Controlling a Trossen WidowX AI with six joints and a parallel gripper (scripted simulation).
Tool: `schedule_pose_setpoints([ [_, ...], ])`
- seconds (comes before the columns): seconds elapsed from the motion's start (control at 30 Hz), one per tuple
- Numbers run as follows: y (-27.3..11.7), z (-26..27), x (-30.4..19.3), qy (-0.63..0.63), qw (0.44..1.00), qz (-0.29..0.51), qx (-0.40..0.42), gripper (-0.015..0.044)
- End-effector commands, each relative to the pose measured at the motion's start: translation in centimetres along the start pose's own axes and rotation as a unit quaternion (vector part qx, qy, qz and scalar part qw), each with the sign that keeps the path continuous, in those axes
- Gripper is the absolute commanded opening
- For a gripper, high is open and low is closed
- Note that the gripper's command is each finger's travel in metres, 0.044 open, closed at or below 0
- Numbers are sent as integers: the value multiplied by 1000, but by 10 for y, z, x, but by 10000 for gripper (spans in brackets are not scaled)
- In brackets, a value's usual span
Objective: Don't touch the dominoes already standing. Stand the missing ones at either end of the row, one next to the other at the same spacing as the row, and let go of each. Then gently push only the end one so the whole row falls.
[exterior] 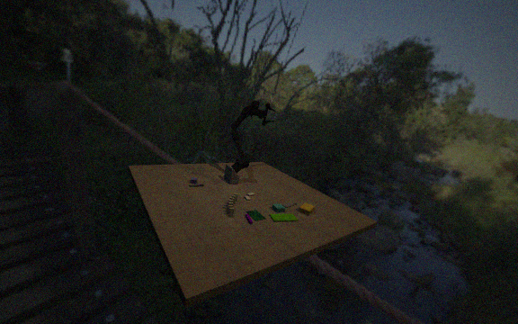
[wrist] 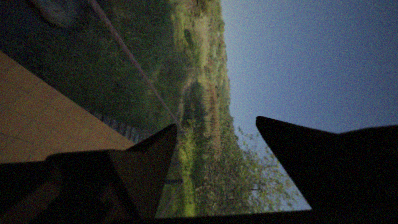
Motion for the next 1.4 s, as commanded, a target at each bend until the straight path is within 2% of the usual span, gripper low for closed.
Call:
schedule_pose_setpoints([
  [0.0,2,1,-1,1,1000,2,1,426],
  [0.03,9,2,-4,4,1000,10,6,440],
  [0.3,110,37,-53,47,988,117,88,440],
  [0.5,180,76,-114,71,961,218,155,440],
  [0.77,230,123,-202,138,909,323,224,440],
  [1.07,242,188,-331,254,805,455,284,440],
  [1.37,195,255,-456,389,652,575,306,440],
])
Point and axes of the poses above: the point midway between the two fingers, 35 mm back from their tips, its own y axis out along the fingers, its own z axis across the jaws, x = y × z, the point moved 6 cm from there along -y, back along the fingers, and after that the axes turned 4 degrees about -y, right-handed, at the moved point
